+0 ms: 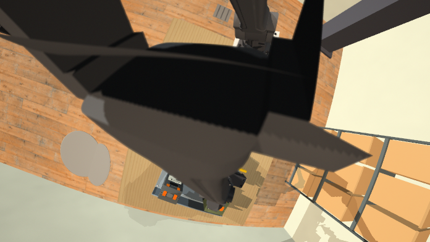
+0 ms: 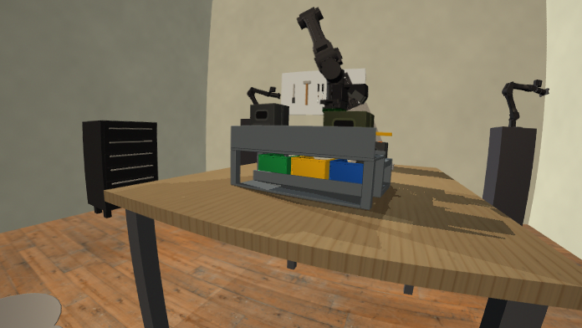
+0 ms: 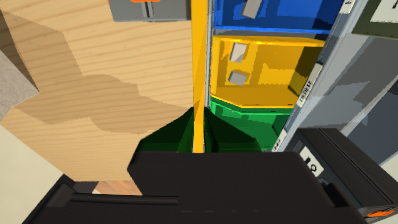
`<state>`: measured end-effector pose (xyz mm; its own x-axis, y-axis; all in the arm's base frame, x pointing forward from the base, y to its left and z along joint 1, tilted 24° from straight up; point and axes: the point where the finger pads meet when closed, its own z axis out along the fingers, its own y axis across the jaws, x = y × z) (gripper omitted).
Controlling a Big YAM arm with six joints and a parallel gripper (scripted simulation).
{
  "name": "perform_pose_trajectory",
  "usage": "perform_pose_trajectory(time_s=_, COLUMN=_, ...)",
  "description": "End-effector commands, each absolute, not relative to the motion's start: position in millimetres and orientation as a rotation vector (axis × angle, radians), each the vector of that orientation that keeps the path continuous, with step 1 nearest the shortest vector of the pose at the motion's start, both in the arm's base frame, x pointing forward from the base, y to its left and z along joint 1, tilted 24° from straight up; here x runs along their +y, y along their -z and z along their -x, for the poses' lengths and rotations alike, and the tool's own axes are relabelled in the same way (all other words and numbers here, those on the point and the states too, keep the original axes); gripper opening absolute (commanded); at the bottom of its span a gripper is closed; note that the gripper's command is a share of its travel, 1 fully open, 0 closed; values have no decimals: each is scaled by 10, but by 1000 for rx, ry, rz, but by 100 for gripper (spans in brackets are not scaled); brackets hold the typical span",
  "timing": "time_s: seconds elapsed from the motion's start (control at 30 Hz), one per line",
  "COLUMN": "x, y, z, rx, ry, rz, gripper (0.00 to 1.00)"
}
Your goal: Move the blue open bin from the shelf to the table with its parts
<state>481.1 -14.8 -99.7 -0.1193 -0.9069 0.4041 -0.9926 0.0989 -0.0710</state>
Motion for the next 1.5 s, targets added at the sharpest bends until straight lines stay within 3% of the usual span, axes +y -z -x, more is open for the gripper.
perform_pose_trajectory(time_s=0.0, x=26, y=765, z=-4968, rx=-2142, ry=-531, rz=-1917, gripper=0)
perform_pose_trajectory(time_s=1.47, x=90, y=609, z=-5062, rx=-2157, ry=-550, rz=-1922, gripper=0)
